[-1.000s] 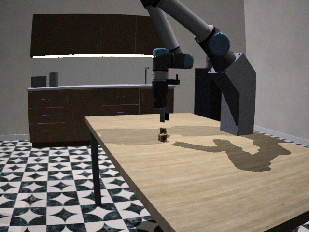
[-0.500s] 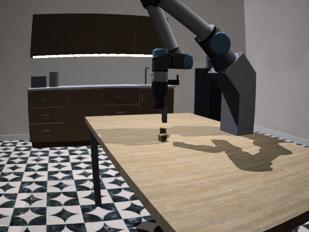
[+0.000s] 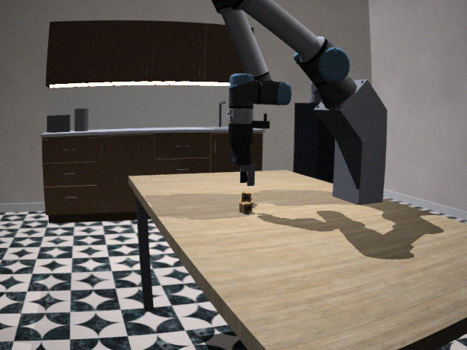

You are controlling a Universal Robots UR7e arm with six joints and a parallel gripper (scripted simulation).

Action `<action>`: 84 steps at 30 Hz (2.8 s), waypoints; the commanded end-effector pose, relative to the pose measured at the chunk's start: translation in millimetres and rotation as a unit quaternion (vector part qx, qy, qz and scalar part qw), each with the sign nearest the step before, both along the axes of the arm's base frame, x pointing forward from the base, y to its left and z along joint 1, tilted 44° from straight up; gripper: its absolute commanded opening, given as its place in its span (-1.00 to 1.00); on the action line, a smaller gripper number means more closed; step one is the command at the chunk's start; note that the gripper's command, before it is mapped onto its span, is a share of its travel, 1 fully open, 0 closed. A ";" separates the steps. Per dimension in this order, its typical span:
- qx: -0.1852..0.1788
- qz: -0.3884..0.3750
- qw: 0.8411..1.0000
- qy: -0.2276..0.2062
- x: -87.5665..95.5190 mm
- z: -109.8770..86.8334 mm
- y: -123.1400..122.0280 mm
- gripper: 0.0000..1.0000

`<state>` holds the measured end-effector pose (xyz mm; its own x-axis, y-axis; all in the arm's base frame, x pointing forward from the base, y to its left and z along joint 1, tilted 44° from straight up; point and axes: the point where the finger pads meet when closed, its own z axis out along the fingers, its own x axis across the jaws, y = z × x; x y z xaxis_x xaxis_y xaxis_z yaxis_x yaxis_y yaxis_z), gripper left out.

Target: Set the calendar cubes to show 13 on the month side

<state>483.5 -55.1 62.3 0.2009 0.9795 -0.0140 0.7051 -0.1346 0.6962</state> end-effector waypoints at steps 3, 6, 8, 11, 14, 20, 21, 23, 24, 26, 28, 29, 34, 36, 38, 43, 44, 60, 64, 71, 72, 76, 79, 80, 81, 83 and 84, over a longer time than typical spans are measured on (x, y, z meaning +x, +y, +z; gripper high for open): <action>-0.038 0.040 0.998 0.008 1.5 1.2 -0.9 1.00; -0.040 0.042 0.998 0.008 1.6 1.3 -0.9 1.00; -0.042 0.044 0.998 0.009 1.7 1.3 -0.9 1.00; -0.042 0.045 0.998 0.009 1.7 1.3 -1.0 1.00; -0.042 0.045 0.998 0.009 1.7 1.3 -1.0 0.80; -0.042 0.045 0.998 0.009 1.7 1.3 -1.0 0.80; -0.042 0.045 0.998 0.009 1.7 1.3 -1.0 0.80; -0.042 0.045 0.998 0.009 1.7 1.3 -1.0 0.80; -0.042 0.045 0.998 0.009 1.7 1.3 -1.0 0.80; -0.042 0.045 0.998 0.009 1.7 1.3 -1.0 0.80; -0.042 0.045 0.998 0.009 1.7 1.3 -1.0 0.80; -0.042 0.045 0.998 0.009 1.7 1.3 -1.0 0.80; -0.042 0.045 0.998 0.009 1.7 1.3 -1.0 0.80; -0.042 0.045 0.998 0.009 1.7 1.3 -1.0 0.80; -0.042 0.045 0.998 0.009 1.7 1.3 -1.0 0.80; -0.042 0.045 0.998 0.009 1.7 1.3 -1.0 0.80; -0.042 0.045 0.998 0.009 1.7 1.3 -1.0 0.80; -0.042 0.045 0.998 0.009 4.0 -1.1 -1.5 0.80; -0.042 0.045 0.998 0.009 6.2 -3.5 -2.0 0.80; -0.042 0.045 0.998 0.009 12.1 -9.7 -3.4 0.80; -0.042 0.045 0.998 0.009 12.1 -9.7 -3.4 0.80; -0.042 0.045 0.998 0.009 15.1 -13.0 -4.1 0.80; -0.042 0.045 0.998 0.009 18.3 -16.4 -4.9 0.80; -0.042 0.045 0.998 0.009 19.4 -17.6 -5.1 0.80; -0.042 0.045 0.998 0.009 20.5 -18.8 -5.4 0.80; -0.042 0.045 0.998 0.009 22.7 -21.1 -5.9 0.80; -0.042 0.045 0.998 0.009 23.8 -22.3 -6.2 0.80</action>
